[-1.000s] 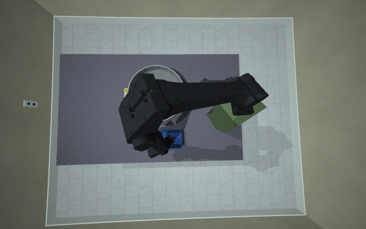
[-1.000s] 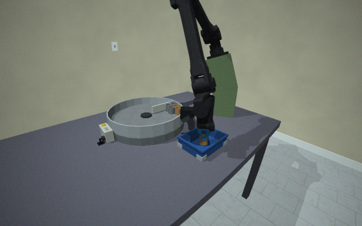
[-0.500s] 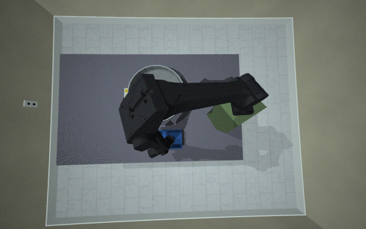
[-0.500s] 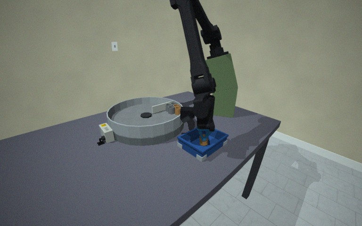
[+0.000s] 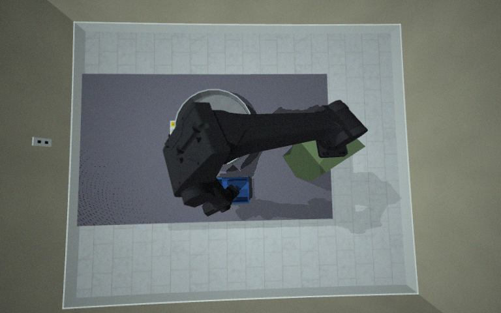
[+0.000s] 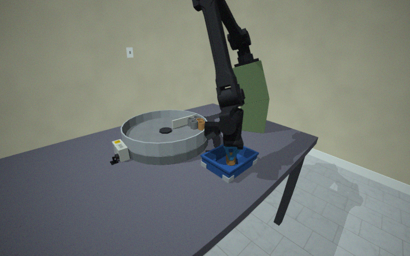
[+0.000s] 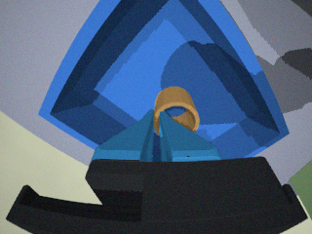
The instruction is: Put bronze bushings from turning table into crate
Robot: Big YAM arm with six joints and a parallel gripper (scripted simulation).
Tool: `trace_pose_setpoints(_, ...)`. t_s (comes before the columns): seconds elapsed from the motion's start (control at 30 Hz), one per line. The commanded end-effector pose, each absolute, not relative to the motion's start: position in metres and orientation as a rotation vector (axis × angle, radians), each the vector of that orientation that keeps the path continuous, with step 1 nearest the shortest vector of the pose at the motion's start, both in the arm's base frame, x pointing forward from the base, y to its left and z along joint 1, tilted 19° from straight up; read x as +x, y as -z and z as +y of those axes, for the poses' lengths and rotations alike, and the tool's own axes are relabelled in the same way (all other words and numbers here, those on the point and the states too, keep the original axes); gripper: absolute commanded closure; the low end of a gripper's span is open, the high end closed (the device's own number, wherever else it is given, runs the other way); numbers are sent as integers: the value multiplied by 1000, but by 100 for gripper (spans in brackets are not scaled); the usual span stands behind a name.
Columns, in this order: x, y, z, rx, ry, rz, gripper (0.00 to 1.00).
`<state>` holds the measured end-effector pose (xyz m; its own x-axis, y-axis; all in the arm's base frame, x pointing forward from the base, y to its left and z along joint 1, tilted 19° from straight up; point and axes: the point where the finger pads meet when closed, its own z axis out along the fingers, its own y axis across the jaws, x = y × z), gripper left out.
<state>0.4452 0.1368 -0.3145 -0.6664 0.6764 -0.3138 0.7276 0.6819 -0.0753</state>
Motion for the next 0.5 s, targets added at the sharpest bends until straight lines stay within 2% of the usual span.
trace_pose_setpoints(0.0, 463, 312, 140, 1122, 244, 2613, 100)
trace_pose_setpoints(0.47, 460, 315, 139, 1121, 252, 2619, 100)
